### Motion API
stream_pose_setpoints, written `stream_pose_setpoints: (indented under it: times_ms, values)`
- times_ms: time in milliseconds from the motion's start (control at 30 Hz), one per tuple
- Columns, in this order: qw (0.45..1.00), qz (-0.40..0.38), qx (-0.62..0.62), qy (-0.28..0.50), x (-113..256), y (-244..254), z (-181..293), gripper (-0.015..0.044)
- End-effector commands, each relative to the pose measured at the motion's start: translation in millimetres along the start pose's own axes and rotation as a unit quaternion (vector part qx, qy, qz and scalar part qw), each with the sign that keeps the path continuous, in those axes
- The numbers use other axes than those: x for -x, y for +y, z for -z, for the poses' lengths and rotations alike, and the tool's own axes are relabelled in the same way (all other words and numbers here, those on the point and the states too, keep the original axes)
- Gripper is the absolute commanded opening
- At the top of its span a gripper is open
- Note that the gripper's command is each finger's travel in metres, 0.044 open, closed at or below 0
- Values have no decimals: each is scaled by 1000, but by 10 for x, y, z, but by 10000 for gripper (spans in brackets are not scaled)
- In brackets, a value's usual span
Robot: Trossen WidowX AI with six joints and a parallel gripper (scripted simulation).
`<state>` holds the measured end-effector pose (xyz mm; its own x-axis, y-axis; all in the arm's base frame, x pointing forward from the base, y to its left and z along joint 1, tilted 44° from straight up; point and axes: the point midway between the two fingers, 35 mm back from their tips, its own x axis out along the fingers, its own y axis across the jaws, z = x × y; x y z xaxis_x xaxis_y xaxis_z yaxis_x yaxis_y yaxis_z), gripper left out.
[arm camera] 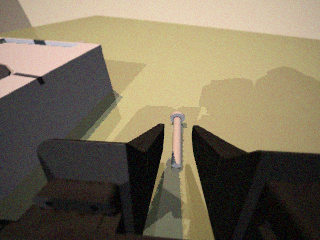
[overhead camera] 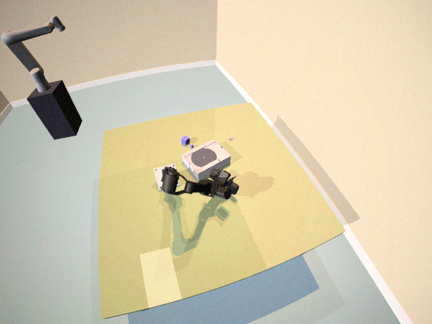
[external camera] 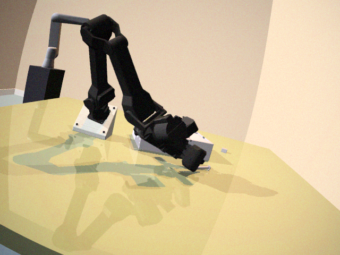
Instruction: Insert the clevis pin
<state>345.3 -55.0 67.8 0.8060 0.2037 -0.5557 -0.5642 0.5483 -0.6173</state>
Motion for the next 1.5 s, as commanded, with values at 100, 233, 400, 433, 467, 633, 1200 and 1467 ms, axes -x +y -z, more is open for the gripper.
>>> stream_pose_setpoints:
  times_ms: [100, 233, 400, 433, 467, 633, 1200, 1467]
  values:
    - [1000, 1, 0, 0, 4, -6, -3, 160]
    - [1000, 1, 0, 0, 4, -6, -3, 160]
    - [1000, 1, 0, 0, 4, -6, -3, 160]
    - [1000, 1, 0, 0, 4, -6, -3, 160]
    - [1000, 1, 0, 0, 4, -6, -3, 160]
    - [1000, 0, 1, -1, 15, -4, -39, 160]
    - [996, -43, -47, 60, -65, 27, -293, 160]
    - [941, -104, -125, 298, -331, 121, -310, 160]
